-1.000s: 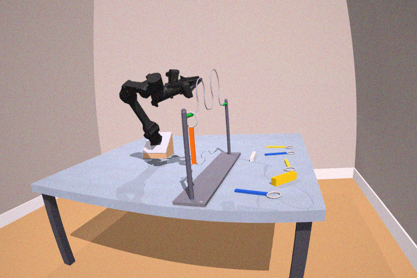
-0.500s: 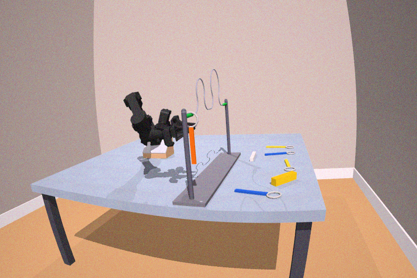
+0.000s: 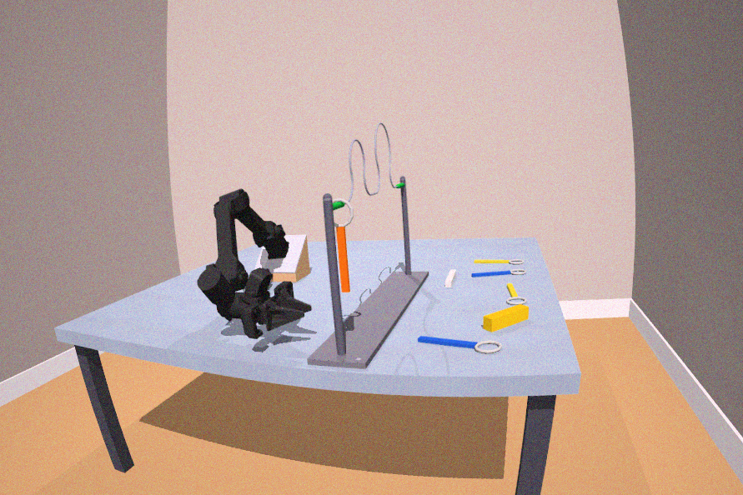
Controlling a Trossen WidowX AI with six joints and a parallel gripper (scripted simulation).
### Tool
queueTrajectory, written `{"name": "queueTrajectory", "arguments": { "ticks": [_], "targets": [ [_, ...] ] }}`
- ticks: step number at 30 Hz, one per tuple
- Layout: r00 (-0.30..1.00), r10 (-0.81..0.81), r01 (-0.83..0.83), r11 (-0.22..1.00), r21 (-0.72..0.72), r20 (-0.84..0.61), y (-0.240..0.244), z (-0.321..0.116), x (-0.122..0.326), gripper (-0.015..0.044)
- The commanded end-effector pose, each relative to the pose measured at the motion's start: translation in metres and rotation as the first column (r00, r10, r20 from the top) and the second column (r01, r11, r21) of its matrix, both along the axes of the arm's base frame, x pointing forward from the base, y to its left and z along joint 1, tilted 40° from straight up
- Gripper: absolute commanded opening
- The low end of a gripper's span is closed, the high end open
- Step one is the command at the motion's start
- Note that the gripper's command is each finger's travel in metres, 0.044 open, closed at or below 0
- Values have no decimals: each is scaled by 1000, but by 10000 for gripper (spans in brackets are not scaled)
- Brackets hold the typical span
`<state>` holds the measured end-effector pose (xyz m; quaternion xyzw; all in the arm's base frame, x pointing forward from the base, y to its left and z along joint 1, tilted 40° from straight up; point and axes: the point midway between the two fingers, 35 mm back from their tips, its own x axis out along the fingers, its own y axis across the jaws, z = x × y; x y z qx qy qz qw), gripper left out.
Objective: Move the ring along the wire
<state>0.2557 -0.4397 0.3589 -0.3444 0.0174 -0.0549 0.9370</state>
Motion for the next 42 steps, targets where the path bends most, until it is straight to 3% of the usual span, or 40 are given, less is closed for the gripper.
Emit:
{"name": "queueTrajectory", "arguments": {
  "ticks": [1, 5, 11, 42],
  "targets": [
    [1000, 17, -17, 999, -38, 6, 6, 11, 1, 160],
    [1000, 17, -17, 999, -38, 6, 8, 16, 3, 160],
    [1000, 17, -17, 999, -37, 11, 33, 49, 47, 160],
    [1000, 17, -16, 999, -37, 15, 28, 53, 89, 160]
  ]
}}
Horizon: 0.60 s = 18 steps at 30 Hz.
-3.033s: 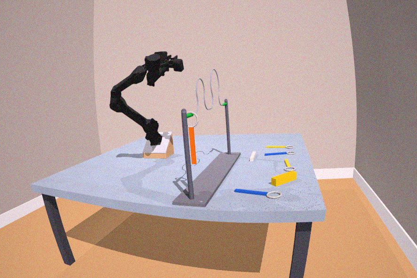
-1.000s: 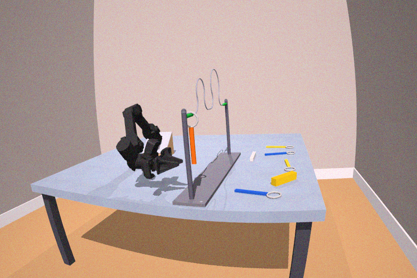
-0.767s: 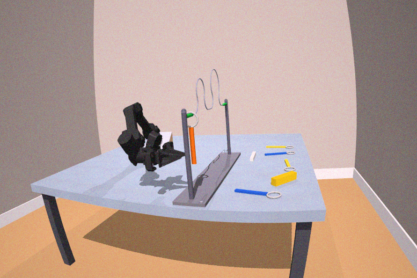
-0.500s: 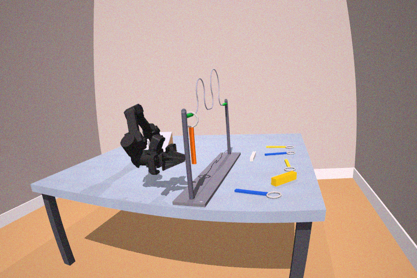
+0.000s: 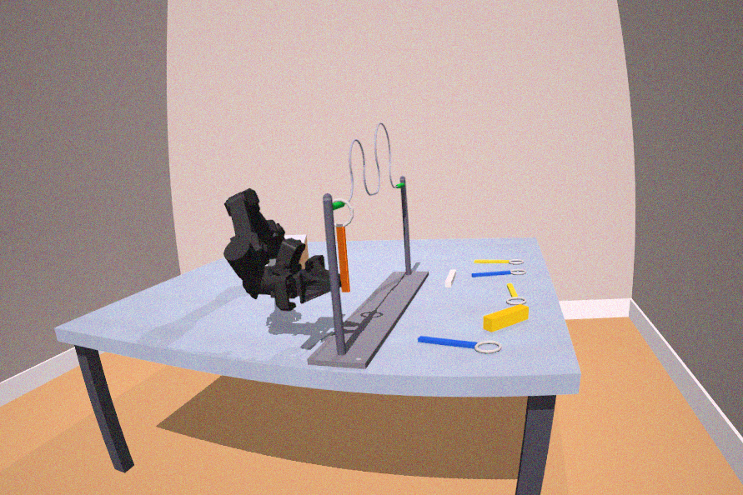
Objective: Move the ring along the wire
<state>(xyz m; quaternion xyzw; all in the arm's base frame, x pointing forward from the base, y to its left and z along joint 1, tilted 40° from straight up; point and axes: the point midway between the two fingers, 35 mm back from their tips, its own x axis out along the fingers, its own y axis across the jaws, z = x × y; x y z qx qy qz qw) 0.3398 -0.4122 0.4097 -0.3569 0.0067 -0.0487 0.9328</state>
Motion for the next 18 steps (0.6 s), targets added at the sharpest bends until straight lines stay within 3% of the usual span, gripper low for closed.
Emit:
{"name": "queueTrajectory", "arguments": {
  "ticks": [1, 18],
  "targets": [
    [1000, -2, 2, 1000, -9, 2, 0, 2, 6, 160],
    [1000, -2, 2, 1000, -9, 4, -1, 3, 34, 160]
  ]
}}
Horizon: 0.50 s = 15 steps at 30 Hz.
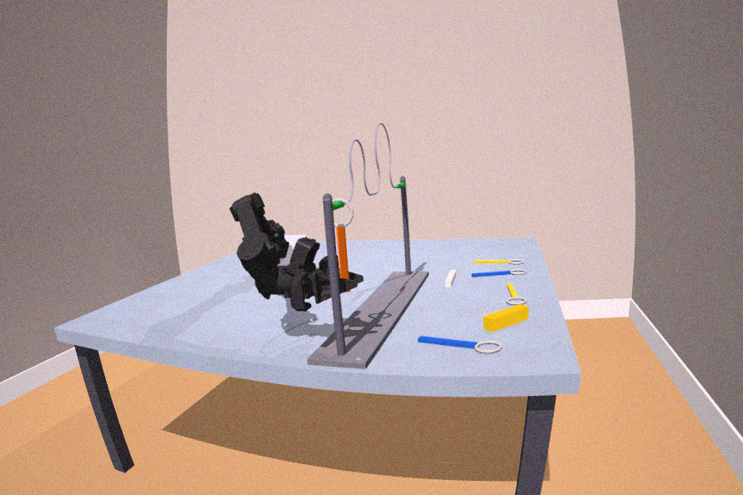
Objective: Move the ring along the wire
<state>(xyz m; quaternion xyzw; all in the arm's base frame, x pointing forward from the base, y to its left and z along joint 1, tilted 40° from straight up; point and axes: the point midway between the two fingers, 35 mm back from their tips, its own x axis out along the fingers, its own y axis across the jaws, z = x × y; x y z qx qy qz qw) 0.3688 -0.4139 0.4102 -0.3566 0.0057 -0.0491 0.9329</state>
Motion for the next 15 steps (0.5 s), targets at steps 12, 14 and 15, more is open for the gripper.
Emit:
{"name": "queueTrajectory", "arguments": {
  "ticks": [12, 14, 15],
  "targets": [
    [1000, -2, 2, 1000, -9, 2, 1, 2, 9, 160],
    [1000, -2, 2, 1000, -9, 2, 1, 2, 9, 160],
    [1000, -2, 2, 1000, -9, 2, 1, 2, 9, 160]
  ]
}}
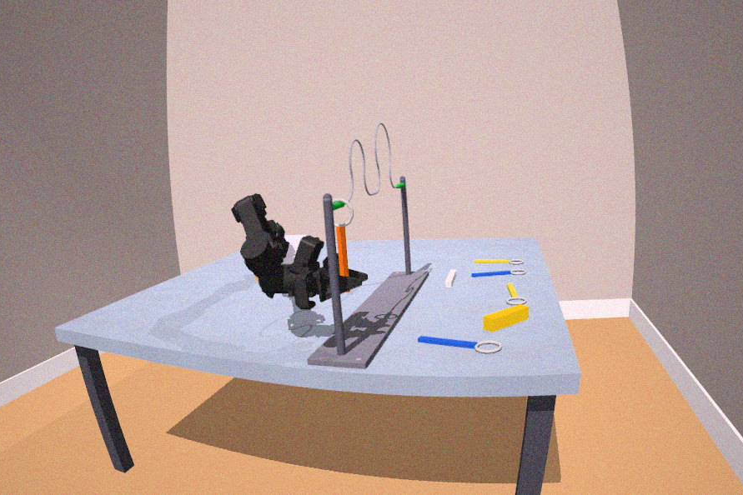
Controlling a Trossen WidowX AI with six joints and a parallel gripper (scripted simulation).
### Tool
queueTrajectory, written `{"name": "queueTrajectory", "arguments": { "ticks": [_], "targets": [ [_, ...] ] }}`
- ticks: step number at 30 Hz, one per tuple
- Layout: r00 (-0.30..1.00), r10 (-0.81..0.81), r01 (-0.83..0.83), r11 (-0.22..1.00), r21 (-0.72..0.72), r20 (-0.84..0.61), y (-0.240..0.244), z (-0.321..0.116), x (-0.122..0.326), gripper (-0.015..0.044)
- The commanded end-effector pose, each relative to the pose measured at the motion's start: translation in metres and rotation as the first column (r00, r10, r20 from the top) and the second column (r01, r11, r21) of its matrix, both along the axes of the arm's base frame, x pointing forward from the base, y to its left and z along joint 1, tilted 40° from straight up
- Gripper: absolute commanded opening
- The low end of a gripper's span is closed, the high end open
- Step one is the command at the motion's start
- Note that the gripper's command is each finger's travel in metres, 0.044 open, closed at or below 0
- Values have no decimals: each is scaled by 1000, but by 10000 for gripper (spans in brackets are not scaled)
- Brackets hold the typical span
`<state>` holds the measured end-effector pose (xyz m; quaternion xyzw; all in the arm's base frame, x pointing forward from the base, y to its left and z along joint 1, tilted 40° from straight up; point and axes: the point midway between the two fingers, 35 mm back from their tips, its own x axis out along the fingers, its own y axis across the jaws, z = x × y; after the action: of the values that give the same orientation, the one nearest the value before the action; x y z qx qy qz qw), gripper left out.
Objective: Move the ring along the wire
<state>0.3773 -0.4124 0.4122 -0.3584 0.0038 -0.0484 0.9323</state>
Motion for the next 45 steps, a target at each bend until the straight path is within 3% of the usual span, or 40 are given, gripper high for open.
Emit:
{"name": "queueTrajectory", "arguments": {
  "ticks": [1, 11, 23, 45],
  "targets": [
    [1000, -5, 5, 1000, -5, -1, 0, 0, 0, 160],
    [1000, -5, 5, 1000, -5, -1, 0, 0, 0, 160],
    [1000, 0, 0, 1000, 0, 0, 0, 0, 0, -150],
    [1000, -3, 3, 1000, -5, 3, 10, 10, 1, -150]
  ]
}}
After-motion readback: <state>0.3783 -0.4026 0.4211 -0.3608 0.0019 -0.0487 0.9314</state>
